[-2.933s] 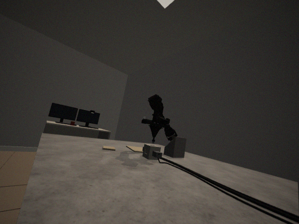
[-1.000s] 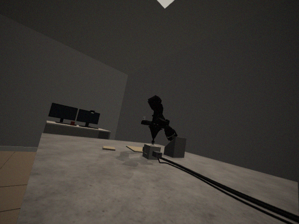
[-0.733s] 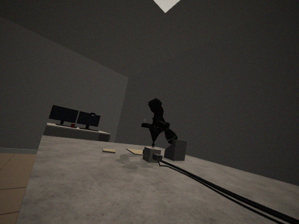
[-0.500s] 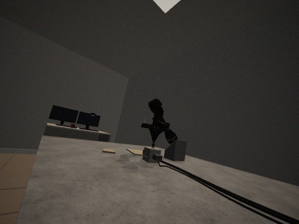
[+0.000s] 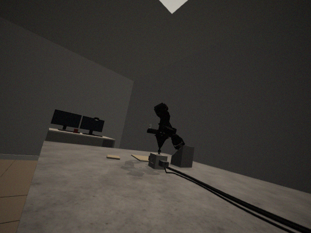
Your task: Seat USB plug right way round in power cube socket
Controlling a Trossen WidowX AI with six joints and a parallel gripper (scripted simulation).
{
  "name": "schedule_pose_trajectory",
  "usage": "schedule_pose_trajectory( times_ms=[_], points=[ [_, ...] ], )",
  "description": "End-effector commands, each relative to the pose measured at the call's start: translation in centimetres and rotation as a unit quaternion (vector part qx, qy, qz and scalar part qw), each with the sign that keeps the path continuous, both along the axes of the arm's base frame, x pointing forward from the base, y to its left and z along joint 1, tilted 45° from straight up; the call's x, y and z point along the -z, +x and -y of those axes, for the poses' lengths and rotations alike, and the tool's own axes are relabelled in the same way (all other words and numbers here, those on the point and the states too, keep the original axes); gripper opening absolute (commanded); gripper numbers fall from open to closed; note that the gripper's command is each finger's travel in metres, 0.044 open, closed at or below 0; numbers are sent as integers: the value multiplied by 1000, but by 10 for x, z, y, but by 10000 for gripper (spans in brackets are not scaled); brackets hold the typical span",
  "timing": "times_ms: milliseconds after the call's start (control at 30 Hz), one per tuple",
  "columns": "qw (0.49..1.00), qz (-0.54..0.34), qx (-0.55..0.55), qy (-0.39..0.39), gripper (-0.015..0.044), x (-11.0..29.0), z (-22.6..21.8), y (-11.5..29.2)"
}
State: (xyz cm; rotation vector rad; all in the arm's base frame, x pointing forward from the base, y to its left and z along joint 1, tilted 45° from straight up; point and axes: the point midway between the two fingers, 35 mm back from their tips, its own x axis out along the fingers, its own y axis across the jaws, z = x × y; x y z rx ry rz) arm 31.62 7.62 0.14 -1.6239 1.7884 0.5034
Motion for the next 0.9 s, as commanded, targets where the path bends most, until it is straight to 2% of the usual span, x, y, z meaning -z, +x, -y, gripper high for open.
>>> schedule_pose_trajectory(
  times_ms=[0,867],
  points=[
    [1000,-2,-2,-1,0,1,1,0],
    [1000,-2,-2,-1,0,3,3,0]
  ],
)
